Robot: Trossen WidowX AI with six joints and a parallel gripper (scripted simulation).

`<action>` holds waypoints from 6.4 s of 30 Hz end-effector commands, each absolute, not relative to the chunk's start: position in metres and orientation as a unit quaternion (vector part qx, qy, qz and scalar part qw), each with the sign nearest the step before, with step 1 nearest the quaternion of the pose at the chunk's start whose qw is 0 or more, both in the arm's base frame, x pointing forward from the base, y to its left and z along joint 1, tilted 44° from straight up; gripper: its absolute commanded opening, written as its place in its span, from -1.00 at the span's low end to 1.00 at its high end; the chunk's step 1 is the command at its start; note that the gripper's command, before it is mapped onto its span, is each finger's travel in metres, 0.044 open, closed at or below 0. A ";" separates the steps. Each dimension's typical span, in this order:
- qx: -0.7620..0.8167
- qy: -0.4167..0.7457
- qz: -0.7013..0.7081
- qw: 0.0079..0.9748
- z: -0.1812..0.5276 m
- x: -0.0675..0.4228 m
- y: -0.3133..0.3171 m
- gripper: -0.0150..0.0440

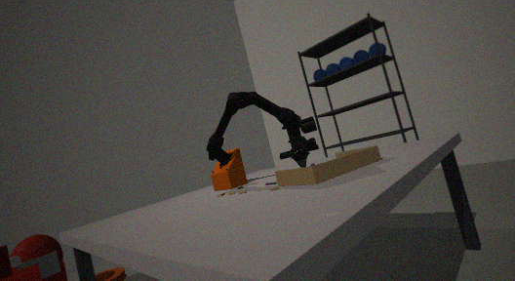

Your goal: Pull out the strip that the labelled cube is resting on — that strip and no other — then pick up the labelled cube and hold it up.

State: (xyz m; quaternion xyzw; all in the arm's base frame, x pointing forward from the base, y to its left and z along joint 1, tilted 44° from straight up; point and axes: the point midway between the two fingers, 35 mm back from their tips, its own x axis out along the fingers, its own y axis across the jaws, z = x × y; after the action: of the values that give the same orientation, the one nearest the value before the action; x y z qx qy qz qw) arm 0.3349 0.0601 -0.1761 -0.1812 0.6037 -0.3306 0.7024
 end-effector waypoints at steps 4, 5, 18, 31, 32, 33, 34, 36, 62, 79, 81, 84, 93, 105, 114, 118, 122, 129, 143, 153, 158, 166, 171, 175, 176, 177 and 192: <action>-0.181 0.611 -0.333 0.695 -0.181 0.319 0.057 -0.49; -0.181 0.611 -0.333 0.695 -0.181 0.318 0.058 -0.49; -0.181 0.611 -0.333 0.695 -0.185 0.298 0.060 -0.49; -0.181 0.612 -0.333 0.695 -0.188 0.278 0.063 -0.49; -0.181 0.612 -0.333 0.695 -0.188 0.277 0.063 -0.49; -0.181 0.612 -0.333 0.695 -0.189 0.275 0.064 -0.49; -0.181 0.612 -0.333 0.695 -0.189 0.274 0.064 -0.49; -0.181 0.612 -0.333 0.695 -0.189 0.271 0.064 -0.49; -0.180 0.613 -0.332 0.694 -0.196 0.232 0.070 -0.49; -0.179 0.608 -0.328 0.701 -0.191 0.222 0.084 -0.49; -0.179 0.612 -0.330 0.696 -0.174 0.222 0.100 -0.49; -0.180 0.613 -0.331 0.694 -0.167 0.221 0.106 -0.49; -0.237 0.638 -0.279 0.677 -0.159 0.254 0.104 0.22; -0.237 0.637 -0.280 0.678 -0.147 0.302 0.099 1.00; -0.237 0.637 -0.280 0.678 -0.136 0.339 0.096 1.00; -0.237 0.637 -0.280 0.678 -0.131 0.355 0.094 1.00; -0.237 0.636 -0.281 0.678 -0.125 0.372 0.092 1.00; -0.237 0.636 -0.281 0.679 -0.117 0.400 0.088 1.00; -0.237 0.635 -0.281 0.679 -0.113 0.431 0.078 0.47; -0.237 0.635 -0.281 0.679 -0.125 0.432 0.066 0.36; -0.238 0.635 -0.281 0.679 -0.131 0.432 0.061 0.36; -0.238 0.635 -0.282 0.679 -0.140 0.433 0.052 0.36; -0.238 0.635 -0.282 0.679 -0.146 0.433 0.046 0.36; -0.238 0.635 -0.282 0.679 -0.148 0.433 0.044 0.36; -0.235 0.635 -0.282 0.680 -0.146 0.434 0.046 0.27; -0.235 0.635 -0.282 0.680 -0.146 0.434 0.046 0.18; -0.236 0.635 -0.282 0.679 -0.139 0.425 0.050 -0.49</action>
State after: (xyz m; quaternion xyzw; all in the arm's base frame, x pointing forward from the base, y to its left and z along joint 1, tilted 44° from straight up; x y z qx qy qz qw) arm 0.4294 0.0461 -0.1435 -0.2369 0.6360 -0.2824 0.6780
